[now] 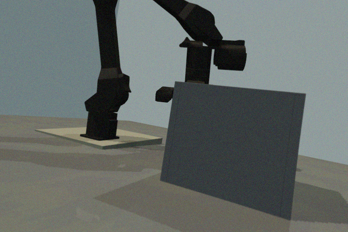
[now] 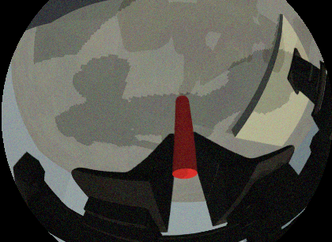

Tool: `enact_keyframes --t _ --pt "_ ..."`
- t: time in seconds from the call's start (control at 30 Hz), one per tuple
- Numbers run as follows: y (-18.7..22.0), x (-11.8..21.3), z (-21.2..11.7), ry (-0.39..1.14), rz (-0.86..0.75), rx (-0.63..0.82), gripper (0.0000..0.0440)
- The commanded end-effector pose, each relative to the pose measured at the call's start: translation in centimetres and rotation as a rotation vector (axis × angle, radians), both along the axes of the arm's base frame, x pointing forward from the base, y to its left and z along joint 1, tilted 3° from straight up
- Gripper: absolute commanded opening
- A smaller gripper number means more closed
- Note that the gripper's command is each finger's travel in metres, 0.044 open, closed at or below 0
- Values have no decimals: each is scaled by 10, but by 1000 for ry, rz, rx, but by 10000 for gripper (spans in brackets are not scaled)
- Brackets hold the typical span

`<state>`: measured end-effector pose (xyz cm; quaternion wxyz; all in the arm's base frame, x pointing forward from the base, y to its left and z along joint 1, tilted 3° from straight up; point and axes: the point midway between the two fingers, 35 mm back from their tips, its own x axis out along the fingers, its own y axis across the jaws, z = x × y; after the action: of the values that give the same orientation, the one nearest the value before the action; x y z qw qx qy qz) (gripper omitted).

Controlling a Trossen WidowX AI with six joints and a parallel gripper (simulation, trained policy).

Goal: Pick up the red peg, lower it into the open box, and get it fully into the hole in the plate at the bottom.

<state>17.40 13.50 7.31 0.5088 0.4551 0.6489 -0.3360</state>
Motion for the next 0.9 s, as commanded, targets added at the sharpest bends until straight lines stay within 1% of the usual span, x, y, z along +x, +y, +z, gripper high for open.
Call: enact_keyframes --t 0.0,0.4,0.63,0.87 --pt "5 6 14 -41 4 43 0" --pt "1 23 70 -189 22 126 0" --pt "-16 34 107 -297 15 117 0" --pt "-42 48 136 -381 -17 66 0"
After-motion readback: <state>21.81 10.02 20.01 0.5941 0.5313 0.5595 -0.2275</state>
